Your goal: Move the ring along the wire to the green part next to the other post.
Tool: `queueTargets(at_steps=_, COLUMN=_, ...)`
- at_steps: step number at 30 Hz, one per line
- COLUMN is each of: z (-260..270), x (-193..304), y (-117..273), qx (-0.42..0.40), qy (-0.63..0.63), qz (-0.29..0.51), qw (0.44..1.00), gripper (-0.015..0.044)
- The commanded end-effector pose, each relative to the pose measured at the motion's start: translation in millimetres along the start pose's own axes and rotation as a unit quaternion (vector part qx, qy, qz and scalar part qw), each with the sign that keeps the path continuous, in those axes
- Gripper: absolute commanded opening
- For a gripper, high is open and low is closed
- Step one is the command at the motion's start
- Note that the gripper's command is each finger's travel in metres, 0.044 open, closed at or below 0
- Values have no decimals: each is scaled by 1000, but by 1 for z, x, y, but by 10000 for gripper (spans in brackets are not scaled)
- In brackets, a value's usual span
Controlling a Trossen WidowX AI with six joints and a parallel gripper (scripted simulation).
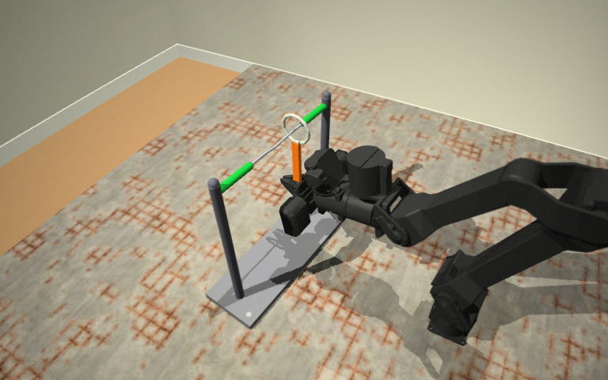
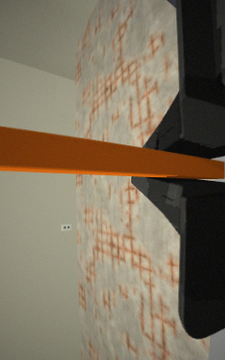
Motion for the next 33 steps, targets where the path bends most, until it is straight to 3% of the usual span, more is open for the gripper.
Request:
queueTargets(at_steps=1, z=4, x=1, y=0, qx=1, qy=1, qz=0, qw=1000, gripper=-150)
queueTargets(at_steps=33, z=32, x=8, y=0, qx=-2, qy=11, qz=2, qw=1000, gripper=-150)
Point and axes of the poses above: the point midway between the two fingers, 35 mm back from their tips, its own y axis back along the fingers, its own z axis across the jaws, x = y × z, the point moved 1 cm from there along y, back along the fingers, and after that the axes turned 13 degrees about -y, right-handed, at the moved point
